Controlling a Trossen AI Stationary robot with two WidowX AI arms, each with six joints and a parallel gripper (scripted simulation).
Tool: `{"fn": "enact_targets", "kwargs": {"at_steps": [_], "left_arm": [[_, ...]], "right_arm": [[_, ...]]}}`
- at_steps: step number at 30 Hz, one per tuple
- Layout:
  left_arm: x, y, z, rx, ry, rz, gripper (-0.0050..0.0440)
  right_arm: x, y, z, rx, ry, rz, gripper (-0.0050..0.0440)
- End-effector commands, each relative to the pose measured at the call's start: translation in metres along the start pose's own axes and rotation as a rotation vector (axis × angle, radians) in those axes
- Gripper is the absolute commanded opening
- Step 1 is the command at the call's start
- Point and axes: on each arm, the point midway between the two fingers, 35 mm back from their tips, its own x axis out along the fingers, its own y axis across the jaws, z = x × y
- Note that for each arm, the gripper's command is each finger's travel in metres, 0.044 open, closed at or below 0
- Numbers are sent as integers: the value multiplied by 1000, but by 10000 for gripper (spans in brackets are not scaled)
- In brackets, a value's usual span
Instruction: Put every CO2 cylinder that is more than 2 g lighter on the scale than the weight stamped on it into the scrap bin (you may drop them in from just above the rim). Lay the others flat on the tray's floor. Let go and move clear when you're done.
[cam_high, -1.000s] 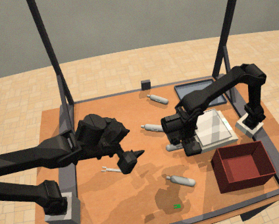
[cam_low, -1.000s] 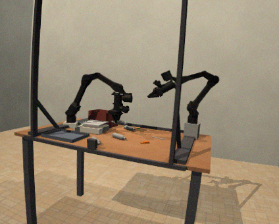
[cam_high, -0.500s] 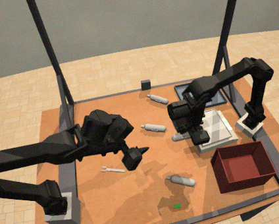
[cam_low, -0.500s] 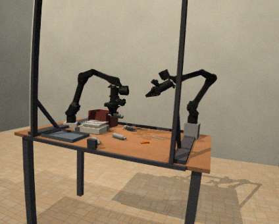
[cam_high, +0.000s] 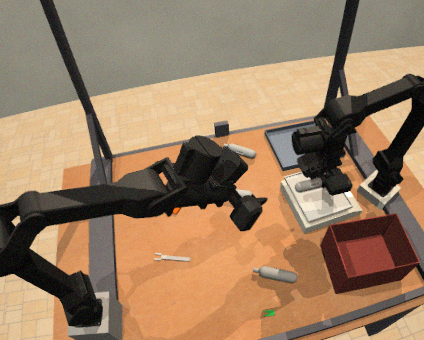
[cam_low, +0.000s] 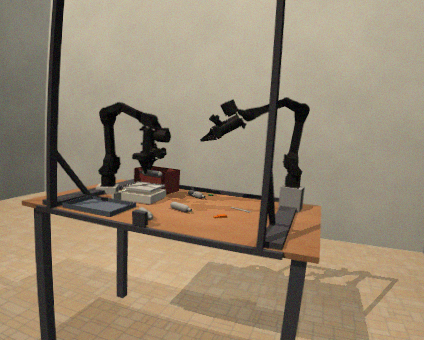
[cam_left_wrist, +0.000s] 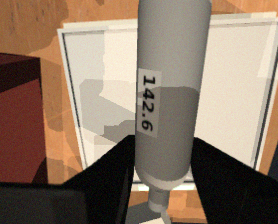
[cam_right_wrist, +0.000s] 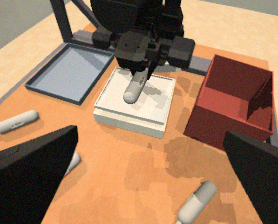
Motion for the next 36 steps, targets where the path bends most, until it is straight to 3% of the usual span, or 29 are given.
{"fn": "enact_targets", "kwargs": {"at_steps": [1,12,23,36], "left_arm": [[-9,-10,-25,-11,-45,4,-50],[-5,-13,-30,-21,-42,1,-50],[19,-13,-29,-22,-33,2,-50],[18,-14,-25,-22,-36,2,-50]], "right_arm": [[17,-4,24,5,-25,-11,440],[20,-3,23,4,-19,-10,440],[18,-2,21,2,-19,-5,440],[18,-2,21,2,-19,-5,440]]}}
